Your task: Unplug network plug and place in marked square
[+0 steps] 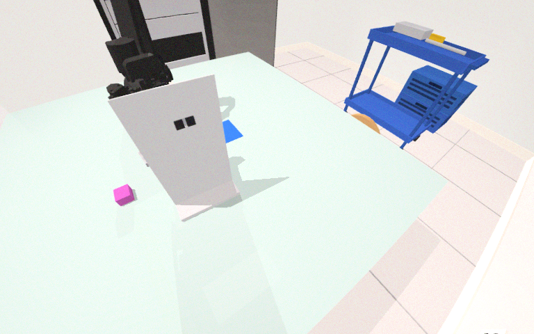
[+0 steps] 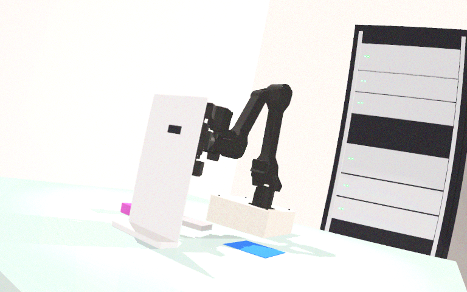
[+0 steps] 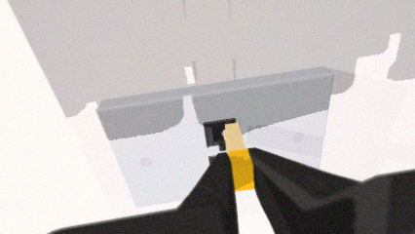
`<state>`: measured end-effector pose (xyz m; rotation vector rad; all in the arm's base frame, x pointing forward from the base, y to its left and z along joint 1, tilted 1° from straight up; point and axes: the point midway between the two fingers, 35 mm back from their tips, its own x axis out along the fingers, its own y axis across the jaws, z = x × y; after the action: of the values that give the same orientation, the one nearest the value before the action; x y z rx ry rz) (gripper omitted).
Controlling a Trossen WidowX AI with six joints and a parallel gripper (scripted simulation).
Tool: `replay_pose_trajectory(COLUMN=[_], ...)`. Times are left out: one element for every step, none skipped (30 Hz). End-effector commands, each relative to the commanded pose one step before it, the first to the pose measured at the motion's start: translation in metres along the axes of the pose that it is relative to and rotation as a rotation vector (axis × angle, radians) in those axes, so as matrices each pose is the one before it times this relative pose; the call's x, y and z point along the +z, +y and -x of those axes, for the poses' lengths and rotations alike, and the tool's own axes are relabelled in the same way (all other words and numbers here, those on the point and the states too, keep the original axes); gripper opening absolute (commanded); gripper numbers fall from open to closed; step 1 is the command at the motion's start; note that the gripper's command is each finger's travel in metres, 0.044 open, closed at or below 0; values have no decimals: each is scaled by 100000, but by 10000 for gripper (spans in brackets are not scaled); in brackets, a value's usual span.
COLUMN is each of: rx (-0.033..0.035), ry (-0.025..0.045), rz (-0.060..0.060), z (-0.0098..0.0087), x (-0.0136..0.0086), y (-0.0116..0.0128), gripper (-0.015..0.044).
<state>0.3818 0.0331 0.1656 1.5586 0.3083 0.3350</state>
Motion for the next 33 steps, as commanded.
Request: replay_pose_trajectory(rx=[85,-6,-6,-6,-6,-6,-6,-6,-6,-6,-6,-6,-6,-6,-6,-6,-6,-6,-6,-6,-6,-6,-6,-6,-6,-6,-6,-6,-6,-6,-6,-6,-6], ry=[380,0,0,0,0,0,0,0,0,0,0,0,0,0,0,0,0,0,0,0,0,0,0,0,0,0,0,0,0,0,0,0,0], rz=[-466,-1,-1,-1,-1,-1,-1,-1,-1,-1,-1,-1,-1,-1,-1,-1,-1,-1,-1,-1,-1,-1,-1,-1,-1,-1,-1,-1,-1,-1,-1,-1,-1], z=[369,63,62,63,62,63,62,63,62,63,62,63,62,63,62,63,62,63,62,63,62,63,62,63,62,62,62,62,62,62,62,62,62], x=[-108,-12,-12,-12,-12,-12,-12,-13,-12,-13,-12,-13,-12,-13,-12,-13,-12,-13,-12,-13,-12,-13,-12,-13,-12,-13,-12,-13,-13,-13,-13,-13,-13], y=[33,-2,-2,-2,-2,-2,-2,-2,-2,-2,-2,-2,-2,-2,-2,-2,-2,-2,-2,-2,-2,-2,-1,-2,-1,-2,-1,-2,-1,-2,-1,-2,-1], gripper=[0,0,0,0,0,0,0,0,0,0,0,0,0,0,0,0,0,0,0,0,0,0,0,0,0,0,0,0,0,0,0,0,0])
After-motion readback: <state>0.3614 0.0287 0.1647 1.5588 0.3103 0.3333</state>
